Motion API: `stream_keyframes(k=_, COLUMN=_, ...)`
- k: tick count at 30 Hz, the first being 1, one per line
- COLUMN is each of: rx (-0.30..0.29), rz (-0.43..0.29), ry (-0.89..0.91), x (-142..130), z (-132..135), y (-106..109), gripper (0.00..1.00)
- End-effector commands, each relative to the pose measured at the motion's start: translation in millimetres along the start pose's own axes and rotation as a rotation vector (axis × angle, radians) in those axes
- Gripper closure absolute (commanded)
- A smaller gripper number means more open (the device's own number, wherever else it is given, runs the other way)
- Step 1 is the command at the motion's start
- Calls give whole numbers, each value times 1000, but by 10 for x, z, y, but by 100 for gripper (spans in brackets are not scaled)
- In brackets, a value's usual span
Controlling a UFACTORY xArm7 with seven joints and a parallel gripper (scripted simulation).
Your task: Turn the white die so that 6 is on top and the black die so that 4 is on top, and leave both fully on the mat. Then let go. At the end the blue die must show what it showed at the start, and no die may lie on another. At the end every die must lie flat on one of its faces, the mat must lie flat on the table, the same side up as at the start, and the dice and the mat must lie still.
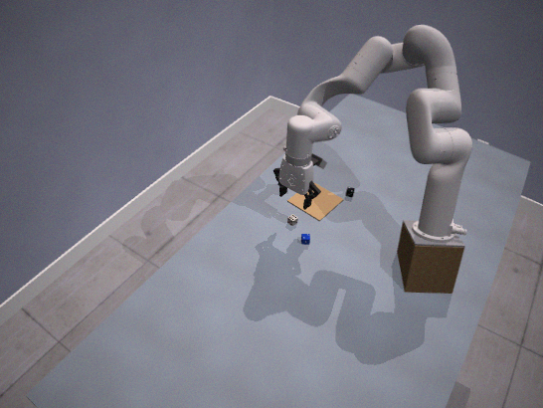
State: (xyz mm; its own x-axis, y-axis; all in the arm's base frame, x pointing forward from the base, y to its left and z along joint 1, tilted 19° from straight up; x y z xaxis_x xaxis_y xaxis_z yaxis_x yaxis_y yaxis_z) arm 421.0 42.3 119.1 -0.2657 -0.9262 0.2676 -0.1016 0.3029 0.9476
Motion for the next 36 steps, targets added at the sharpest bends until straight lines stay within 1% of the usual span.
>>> stream_keyframes(k=1, rx=15, rz=4, ry=-139, x=-12, z=12, y=-12, gripper=0)
stream_keyframes(k=4, rx=15, rz=4, ry=-191, x=-11, z=15, y=-21, gripper=0)
stream_keyframes(k=9, rx=15, rz=3, ry=-199, x=-10, z=16, y=-23, gripper=0)
stream_keyframes(k=10, rx=15, rz=3, ry=-199, x=-10, z=16, y=-23, gripper=58)
stream_keyframes(k=36, rx=15, rz=3, ry=-199, x=-10, z=16, y=-23, gripper=58)
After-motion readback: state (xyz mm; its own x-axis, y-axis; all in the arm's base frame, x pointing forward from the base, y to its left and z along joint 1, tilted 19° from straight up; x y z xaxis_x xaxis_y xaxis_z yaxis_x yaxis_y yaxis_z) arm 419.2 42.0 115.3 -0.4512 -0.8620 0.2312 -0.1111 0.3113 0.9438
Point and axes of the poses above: the point where the finger pads meet when closed, its own y axis back along the fingers, its own z axis across the jaws, x = y × z, the point moved 10 cm from there along y, back along the fingers, and after that the axes turned 1 degree about y, right-handed, at the moved point
